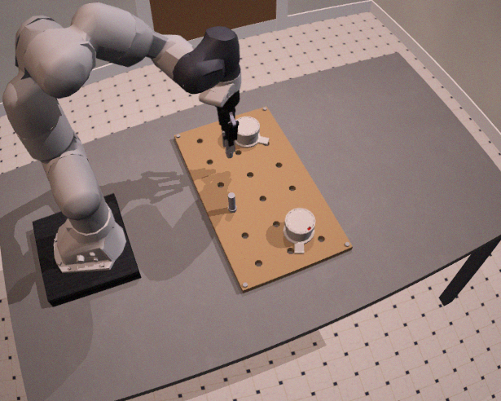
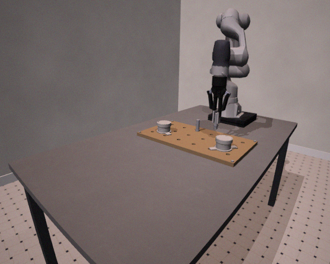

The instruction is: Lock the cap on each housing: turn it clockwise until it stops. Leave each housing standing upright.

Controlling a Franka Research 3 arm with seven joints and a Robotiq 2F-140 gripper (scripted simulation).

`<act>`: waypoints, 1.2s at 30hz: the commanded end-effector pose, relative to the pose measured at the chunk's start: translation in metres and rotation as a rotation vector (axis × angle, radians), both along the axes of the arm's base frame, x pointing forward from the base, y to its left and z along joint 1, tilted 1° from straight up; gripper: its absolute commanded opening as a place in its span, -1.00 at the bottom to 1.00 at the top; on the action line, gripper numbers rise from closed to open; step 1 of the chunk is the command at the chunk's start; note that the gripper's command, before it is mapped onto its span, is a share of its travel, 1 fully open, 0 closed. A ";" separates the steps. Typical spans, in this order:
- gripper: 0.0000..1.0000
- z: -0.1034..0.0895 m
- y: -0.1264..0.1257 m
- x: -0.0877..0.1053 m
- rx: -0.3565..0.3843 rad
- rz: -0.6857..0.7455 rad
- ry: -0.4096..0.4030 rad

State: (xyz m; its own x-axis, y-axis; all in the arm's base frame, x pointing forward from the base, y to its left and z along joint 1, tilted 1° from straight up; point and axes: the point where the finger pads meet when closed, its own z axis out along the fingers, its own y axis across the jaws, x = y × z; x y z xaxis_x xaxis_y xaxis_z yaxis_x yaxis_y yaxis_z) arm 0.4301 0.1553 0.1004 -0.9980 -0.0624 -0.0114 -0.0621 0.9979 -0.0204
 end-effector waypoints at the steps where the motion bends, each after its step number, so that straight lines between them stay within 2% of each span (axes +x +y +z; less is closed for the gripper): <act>1: -0.80 0.009 0.002 -0.002 0.000 0.013 0.007; 10: -0.80 0.027 0.002 -0.002 0.000 0.013 0.007; 21: -0.80 0.041 0.002 -0.003 0.000 0.013 0.007; 36: -0.80 0.048 0.002 -0.003 0.000 0.013 0.007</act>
